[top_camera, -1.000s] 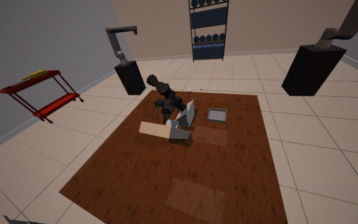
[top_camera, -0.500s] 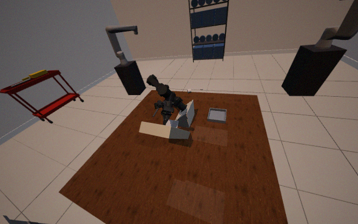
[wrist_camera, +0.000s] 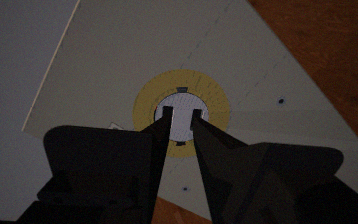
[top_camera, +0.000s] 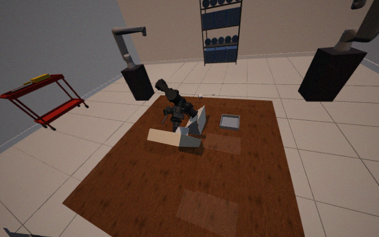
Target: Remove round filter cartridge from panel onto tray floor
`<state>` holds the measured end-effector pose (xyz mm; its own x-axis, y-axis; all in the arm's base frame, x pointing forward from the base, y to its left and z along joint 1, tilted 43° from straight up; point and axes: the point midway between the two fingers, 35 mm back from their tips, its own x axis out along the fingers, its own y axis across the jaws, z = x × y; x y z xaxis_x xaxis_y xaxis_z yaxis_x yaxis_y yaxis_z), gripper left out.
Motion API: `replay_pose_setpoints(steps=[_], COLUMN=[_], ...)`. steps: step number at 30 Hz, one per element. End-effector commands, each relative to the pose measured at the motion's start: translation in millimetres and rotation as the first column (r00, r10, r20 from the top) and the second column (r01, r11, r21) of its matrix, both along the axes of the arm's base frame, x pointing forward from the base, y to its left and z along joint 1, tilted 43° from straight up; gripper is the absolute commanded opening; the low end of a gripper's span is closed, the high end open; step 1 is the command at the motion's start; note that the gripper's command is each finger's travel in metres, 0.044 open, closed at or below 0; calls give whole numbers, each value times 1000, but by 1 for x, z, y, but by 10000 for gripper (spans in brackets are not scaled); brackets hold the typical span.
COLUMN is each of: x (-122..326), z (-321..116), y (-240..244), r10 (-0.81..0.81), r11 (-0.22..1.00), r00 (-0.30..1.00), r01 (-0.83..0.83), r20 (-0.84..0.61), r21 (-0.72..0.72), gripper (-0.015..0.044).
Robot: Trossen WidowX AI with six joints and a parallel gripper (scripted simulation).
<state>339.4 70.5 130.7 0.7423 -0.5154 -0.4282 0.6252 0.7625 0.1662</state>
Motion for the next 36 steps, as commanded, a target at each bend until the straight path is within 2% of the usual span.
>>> replay_pose_setpoints(steps=[1,36], x=[2,12], z=[-1,-7], y=[-1,-7], r10=[4,4], r11=[1000,1000], r00=[1000,1000], r01=[-4,-4], r20=[-2,-1], r21=[2,2], gripper=[91,91])
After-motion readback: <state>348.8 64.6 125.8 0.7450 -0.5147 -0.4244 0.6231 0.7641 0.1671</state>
